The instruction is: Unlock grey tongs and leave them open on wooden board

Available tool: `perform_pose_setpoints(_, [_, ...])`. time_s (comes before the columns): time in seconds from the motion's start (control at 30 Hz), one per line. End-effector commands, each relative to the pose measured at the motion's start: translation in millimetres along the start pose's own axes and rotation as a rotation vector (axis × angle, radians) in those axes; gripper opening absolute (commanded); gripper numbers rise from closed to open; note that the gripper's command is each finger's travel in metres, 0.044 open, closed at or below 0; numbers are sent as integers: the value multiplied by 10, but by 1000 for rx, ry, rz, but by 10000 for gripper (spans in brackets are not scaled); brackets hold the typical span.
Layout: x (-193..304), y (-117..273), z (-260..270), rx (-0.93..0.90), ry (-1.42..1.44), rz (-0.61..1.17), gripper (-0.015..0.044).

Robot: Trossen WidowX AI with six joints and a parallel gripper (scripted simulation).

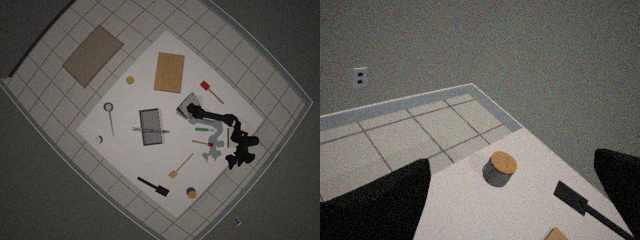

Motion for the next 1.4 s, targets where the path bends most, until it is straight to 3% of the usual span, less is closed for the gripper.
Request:
perform_pose_setpoints(0.0, [-6,0,-9,0,5,-8,426])
perform_pose_setpoints(0.57, [-224,-160,-1033,3,-124,-175,440])
perform_pose_setpoints(0.97, [-177,-322,-1721,102,-84,-192,440])
perform_pose_setpoints(1.37, [-110,-389,-2088,179,-98,-204,440])
Point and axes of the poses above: the point midway between the two fingers, 35 mm back from their tips, its own y axis back along the fingers, its own z axis across the jaws, x = y × z, the point moved 5 cm from there along y, back along the fingers, and after that the axes turned 7 degrees about -y, right-handed, at the moved point
